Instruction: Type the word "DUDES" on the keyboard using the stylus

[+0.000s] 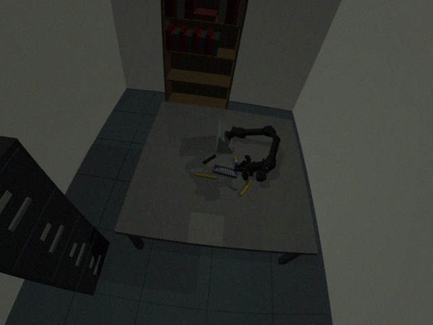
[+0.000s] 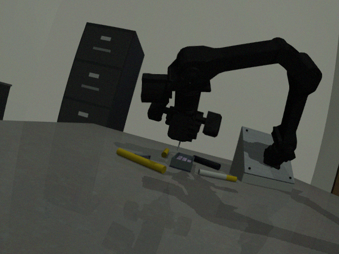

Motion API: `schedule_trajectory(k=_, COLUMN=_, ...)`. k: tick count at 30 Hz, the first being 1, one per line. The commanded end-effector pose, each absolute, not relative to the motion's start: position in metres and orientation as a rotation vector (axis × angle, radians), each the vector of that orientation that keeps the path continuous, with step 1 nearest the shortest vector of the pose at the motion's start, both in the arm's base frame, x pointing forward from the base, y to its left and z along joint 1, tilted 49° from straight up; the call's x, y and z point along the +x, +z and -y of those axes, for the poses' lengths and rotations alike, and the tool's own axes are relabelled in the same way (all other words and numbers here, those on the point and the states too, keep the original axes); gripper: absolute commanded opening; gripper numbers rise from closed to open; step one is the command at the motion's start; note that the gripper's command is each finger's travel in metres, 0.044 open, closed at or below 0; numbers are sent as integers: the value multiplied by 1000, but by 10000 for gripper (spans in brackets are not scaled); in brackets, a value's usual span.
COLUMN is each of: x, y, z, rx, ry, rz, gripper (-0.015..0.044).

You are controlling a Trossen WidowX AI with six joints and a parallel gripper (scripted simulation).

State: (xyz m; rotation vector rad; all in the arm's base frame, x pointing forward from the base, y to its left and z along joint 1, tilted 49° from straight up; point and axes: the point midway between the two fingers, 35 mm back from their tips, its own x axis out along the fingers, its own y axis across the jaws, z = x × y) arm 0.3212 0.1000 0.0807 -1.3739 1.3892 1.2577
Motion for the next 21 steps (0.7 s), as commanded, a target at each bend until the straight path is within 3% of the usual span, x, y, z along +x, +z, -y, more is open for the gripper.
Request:
schedule_trajectory(k=1, x=321, y=65, z=-84, rx=-1380, ry=1264, rz=-1401, gripper=0)
schedule_trajectory(k=21, x=314, y=4, z=-27, rx=-1391, ry=1266, rz=-1402, gripper=0)
